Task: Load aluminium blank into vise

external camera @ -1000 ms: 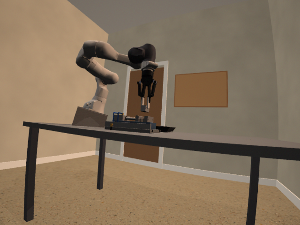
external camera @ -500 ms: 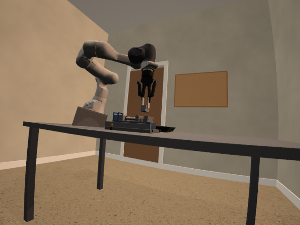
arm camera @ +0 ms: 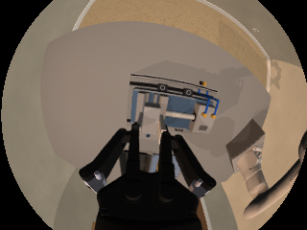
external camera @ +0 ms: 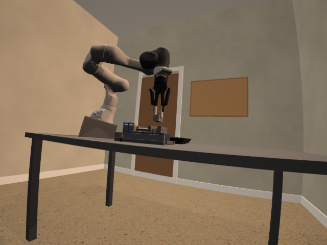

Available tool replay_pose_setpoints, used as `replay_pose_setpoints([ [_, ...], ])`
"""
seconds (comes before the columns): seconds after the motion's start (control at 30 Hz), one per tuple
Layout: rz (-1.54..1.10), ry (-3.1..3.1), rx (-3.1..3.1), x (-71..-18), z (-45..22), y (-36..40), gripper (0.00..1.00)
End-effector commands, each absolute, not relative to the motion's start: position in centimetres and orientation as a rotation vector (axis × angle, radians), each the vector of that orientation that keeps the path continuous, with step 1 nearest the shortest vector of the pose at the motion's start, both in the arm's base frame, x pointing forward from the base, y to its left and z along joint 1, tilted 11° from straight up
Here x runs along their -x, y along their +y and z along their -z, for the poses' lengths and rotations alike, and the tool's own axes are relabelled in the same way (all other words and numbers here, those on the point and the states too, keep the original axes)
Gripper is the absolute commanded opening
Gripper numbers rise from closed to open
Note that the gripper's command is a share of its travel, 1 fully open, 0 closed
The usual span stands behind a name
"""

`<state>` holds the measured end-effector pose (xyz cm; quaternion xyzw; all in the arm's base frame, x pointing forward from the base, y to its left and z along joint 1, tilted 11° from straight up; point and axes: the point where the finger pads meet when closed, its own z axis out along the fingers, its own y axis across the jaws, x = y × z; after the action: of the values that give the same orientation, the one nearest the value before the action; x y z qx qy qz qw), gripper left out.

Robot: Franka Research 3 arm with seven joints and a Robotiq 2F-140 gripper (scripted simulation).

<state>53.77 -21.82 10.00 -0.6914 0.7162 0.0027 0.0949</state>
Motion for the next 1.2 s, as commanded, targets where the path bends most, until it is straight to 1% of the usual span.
replay_pose_setpoints([
  [0.0,-0.007,2.115,2.055,-53.9,-10.2,-21.8,0.00],
  [1.17,-0.007,2.119,2.051,-54.1,-9.1,-21.6,0.00],
])
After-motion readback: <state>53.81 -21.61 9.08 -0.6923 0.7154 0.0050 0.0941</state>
